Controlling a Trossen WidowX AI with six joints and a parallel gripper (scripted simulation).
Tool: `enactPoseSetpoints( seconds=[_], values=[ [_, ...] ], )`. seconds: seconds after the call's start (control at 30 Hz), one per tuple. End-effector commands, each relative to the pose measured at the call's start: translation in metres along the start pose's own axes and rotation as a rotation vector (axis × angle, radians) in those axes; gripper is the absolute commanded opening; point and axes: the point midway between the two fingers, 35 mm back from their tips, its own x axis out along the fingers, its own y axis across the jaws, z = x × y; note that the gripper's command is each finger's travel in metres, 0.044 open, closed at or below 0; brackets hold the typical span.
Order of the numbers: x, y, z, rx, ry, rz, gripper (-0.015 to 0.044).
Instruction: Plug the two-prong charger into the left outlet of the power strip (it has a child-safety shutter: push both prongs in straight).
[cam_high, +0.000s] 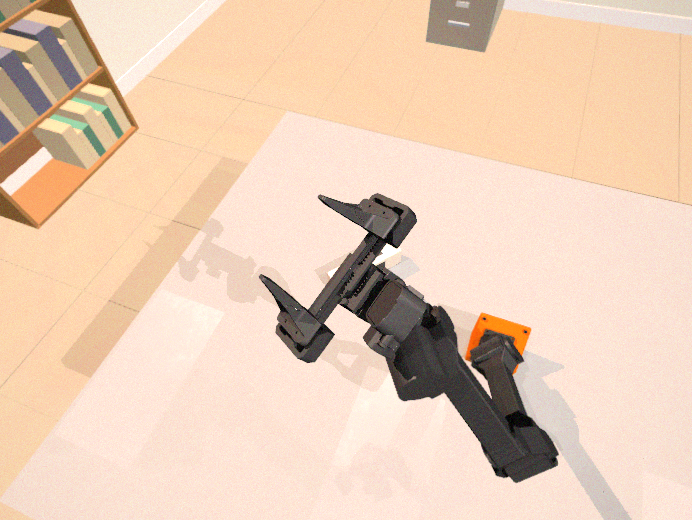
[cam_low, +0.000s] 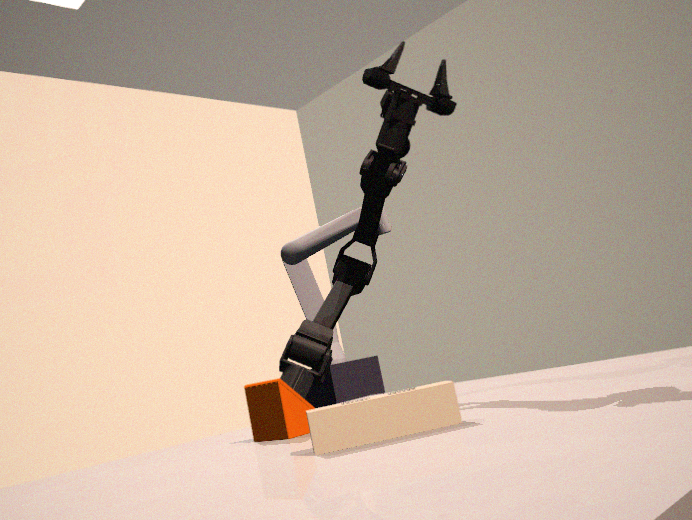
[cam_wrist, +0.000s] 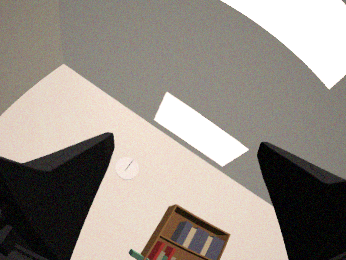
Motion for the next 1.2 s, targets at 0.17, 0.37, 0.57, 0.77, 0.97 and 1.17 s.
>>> enactPoseSetpoints(
  seconds=[0.17, 0.37, 0.57, 0.77, 0.97, 1.17],
  values=[
    [-0.014, -0.048, -0.114, -0.093, 0.36, -0.091, 0.044],
    [-0.04, -0.075, -0.181, -0.147, 0.597, -0.127, 0.044],
    [-0.077, -0.098, -0.241, -0.184, 0.832, -0.146, 0.044],
    [-0.125, -0.119, -0.292, -0.207, 1.07, -0.155, 0.044],
    [-0.182, -0.136, -0.333, -0.214, 1.309, -0.152, 0.044],
    [-0.241, -0.146, -0.364, -0.193, 1.545, -0.134, 0.044]
  ],
)
